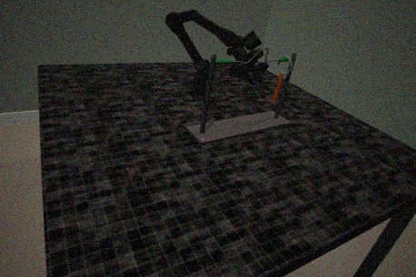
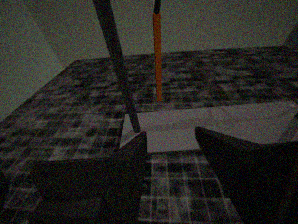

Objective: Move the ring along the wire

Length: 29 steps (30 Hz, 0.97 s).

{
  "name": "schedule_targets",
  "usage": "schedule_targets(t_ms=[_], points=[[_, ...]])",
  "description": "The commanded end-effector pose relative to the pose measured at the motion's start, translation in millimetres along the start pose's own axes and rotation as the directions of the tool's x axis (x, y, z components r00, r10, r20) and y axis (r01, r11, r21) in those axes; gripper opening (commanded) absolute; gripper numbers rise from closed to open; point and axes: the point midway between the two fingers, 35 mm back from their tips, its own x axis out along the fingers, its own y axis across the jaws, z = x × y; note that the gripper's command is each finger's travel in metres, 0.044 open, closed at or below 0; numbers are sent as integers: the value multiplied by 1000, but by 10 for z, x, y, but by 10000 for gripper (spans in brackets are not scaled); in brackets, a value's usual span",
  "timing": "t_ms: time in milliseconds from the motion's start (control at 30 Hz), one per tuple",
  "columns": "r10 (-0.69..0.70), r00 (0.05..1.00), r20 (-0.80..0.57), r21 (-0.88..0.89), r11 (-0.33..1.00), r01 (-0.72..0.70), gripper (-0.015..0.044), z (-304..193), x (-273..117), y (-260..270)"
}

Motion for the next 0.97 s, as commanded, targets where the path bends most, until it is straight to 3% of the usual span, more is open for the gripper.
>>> schedule_targets(t_ms=[0,167,933], points=[[11,1000,17,10,1000,-11,318,53,-267,7],[14,1000,26,8,1000,-14,440,66,-385,-17],[14,1000,26,8,1000,-14,440,66,-385,-17]])
